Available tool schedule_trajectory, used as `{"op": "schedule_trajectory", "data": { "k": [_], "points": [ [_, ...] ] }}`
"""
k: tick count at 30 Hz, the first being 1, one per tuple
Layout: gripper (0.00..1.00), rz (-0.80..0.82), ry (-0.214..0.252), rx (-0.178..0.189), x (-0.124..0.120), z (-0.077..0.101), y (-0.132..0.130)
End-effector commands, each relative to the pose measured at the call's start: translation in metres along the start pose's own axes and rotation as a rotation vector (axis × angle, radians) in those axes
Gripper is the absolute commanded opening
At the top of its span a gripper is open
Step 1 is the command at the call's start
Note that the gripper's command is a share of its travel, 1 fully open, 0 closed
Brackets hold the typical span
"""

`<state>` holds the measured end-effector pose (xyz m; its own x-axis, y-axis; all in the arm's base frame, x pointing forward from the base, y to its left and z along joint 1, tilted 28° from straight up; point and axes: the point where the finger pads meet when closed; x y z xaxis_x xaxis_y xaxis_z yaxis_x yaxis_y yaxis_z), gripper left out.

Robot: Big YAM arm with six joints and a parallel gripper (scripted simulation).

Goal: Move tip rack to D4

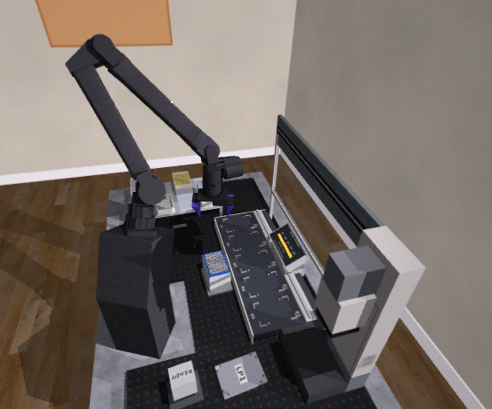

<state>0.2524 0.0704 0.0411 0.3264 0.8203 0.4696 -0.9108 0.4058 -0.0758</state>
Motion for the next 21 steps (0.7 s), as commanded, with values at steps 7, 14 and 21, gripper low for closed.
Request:
{"op": "schedule_trajectory", "data": {
  "k": [7,14,21],
  "points": [
    [1.0,-0.199,-0.012,-0.023,0.005,0.0078,-0.0127],
    [1.0,-0.339,-0.014,-0.023,0.0051,0.0079,-0.0128],
    [1.0,-0.439,-0.015,-0.022,0.0051,0.008,-0.0129]
  ]
}}
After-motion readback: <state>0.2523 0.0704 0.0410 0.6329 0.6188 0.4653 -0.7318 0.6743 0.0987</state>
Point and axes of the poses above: the point where the finger pads meet when closed, its own z axis back along the fingers, its own y axis across the jaws, x = y × z, and after that the axes turned 5 degrees about -z, right-handed
